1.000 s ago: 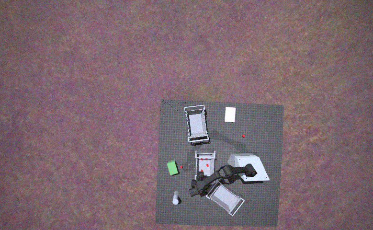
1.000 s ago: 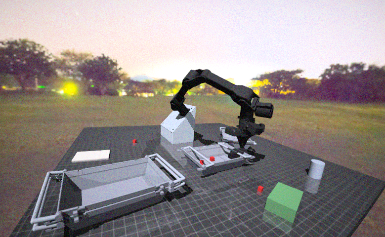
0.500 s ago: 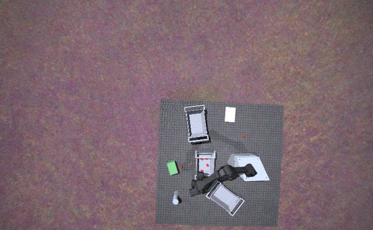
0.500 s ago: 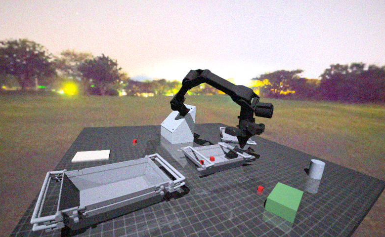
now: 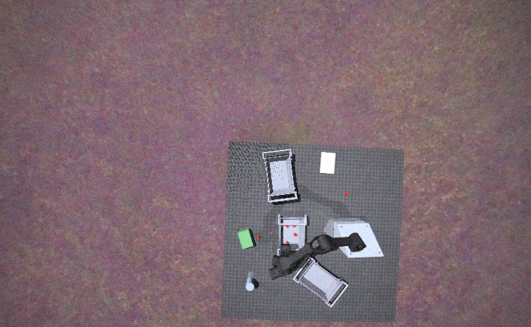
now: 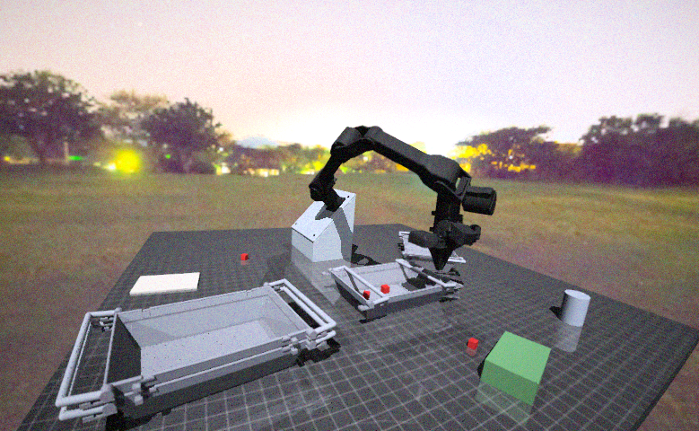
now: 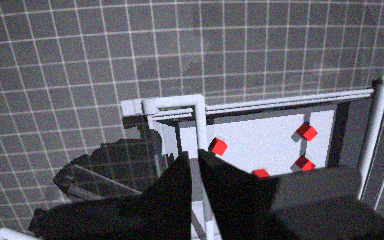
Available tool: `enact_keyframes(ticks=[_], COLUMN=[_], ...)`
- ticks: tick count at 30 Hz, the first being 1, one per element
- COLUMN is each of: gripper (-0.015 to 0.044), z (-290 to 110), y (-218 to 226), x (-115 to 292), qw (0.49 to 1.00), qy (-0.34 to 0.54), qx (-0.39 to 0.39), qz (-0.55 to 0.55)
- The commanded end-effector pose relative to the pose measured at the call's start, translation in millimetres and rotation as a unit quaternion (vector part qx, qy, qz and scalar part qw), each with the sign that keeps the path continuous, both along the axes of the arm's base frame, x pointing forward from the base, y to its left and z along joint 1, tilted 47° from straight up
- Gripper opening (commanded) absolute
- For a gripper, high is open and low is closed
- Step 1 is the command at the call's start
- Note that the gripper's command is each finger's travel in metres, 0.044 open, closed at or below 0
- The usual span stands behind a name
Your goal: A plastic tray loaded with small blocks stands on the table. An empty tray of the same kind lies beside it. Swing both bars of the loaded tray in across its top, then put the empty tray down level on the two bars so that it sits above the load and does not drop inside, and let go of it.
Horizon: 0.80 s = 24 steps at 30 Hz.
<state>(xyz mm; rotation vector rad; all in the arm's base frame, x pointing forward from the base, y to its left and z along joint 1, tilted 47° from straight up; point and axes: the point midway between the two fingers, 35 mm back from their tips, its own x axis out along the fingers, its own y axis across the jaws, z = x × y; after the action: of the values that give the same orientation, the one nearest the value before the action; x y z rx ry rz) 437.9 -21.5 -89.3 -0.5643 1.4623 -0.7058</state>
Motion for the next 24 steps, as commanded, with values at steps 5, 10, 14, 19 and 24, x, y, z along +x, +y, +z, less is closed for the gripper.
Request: enact_keyframes(ticks=[5, 10, 14, 19, 24], gripper=[0.0210, 0.0341, 0.0440, 0.0440, 0.0440], z=[5, 45, 40, -6, -48], y=[6, 49, 46, 97, 136], x=[1, 2, -1, -43, -100], qw=[1.000, 1.000, 1.000, 0.998, 0.993], qy=[0.000, 0.000, 0.004, -0.039, -0.080], qx=[0.000, 0.002, 0.000, 0.016, 0.026], qz=[0.000, 0.000, -0.004, -0.037, -0.078])
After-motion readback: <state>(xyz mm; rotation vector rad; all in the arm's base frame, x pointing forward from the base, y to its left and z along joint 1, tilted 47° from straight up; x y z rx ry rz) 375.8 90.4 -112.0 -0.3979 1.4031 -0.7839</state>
